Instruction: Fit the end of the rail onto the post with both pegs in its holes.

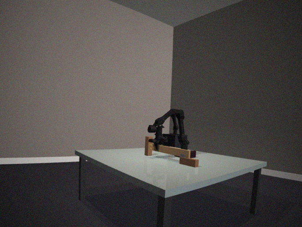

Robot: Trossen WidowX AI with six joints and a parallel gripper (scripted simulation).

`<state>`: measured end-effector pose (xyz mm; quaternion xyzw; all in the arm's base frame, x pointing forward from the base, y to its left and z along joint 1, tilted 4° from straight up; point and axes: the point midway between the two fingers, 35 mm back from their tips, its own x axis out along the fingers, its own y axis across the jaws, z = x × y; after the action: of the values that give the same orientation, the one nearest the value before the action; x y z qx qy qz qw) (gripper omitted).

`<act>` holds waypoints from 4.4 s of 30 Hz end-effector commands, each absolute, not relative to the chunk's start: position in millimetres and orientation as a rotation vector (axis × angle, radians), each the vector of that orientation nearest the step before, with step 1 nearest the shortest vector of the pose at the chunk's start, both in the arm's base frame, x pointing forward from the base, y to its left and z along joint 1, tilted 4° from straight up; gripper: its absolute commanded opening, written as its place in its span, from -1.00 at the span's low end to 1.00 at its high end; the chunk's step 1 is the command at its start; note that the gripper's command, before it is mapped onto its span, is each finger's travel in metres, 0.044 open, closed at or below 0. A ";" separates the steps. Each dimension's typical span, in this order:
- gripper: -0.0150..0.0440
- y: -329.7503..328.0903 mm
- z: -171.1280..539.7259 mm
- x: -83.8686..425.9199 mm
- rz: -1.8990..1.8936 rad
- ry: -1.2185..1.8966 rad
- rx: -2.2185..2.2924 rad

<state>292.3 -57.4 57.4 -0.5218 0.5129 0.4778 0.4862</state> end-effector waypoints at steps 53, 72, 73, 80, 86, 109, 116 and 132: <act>-0.49 -65.5 58.5 292.7 1.157 1.243 -1.272; -0.49 -71.4 59.6 293.6 1.157 1.244 -1.272; -0.49 -71.7 59.6 293.7 1.156 1.244 -1.272; -0.49 -73.9 59.6 293.8 1.156 1.244 -1.272; -0.49 -75.8 59.5 293.8 1.156 1.244 -1.272; -0.49 -82.9 60.2 293.6 1.156 1.244 -1.273; -0.49 -85.1 60.5 293.5 1.156 1.245 -1.273; -0.49 -90.2 60.6 293.4 1.156 1.245 -1.273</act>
<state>292.2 -88.3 59.4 -0.5214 0.5125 0.4761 0.4887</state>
